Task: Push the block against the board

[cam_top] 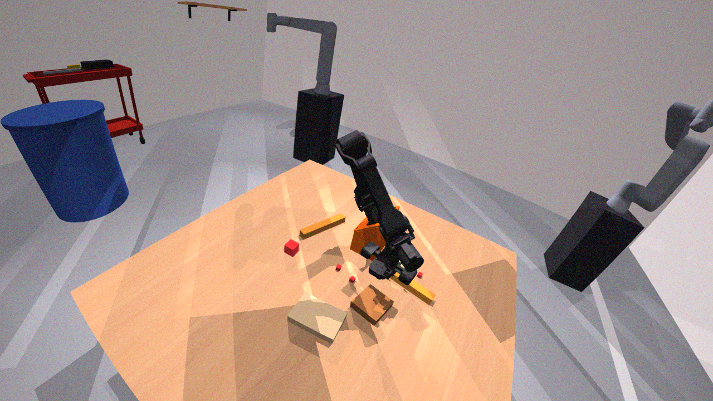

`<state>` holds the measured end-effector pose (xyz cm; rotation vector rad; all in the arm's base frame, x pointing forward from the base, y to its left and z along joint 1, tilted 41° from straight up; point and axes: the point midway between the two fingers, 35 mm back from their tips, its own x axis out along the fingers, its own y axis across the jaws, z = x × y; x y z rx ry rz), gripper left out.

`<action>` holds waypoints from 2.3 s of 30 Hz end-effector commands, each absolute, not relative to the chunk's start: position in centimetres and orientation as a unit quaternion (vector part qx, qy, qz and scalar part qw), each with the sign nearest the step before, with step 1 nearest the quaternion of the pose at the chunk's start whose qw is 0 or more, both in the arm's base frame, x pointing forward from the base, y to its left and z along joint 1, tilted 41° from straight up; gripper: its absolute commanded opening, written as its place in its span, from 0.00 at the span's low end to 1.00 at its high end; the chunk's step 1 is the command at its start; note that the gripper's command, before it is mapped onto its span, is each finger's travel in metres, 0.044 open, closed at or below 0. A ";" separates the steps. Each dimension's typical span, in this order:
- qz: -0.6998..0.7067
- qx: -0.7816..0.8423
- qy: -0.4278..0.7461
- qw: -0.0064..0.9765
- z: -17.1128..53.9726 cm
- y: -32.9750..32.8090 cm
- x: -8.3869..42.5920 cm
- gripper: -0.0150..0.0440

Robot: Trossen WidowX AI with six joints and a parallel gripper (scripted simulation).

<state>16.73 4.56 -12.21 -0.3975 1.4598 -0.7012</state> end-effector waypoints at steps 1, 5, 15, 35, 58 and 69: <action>-0.327 -0.159 0.639 0.678 -11.7 3.8 16.1 0.25; -0.327 -0.159 0.639 0.678 -12.5 3.2 16.2 0.25; -0.328 -0.160 0.638 0.678 -15.8 0.1 15.9 0.25; -0.327 -0.160 0.638 0.678 -15.8 0.1 17.3 0.25; -0.326 -0.159 0.638 0.679 -15.7 -0.1 19.1 0.25; -0.326 -0.159 0.638 0.679 -15.6 -0.2 19.9 0.25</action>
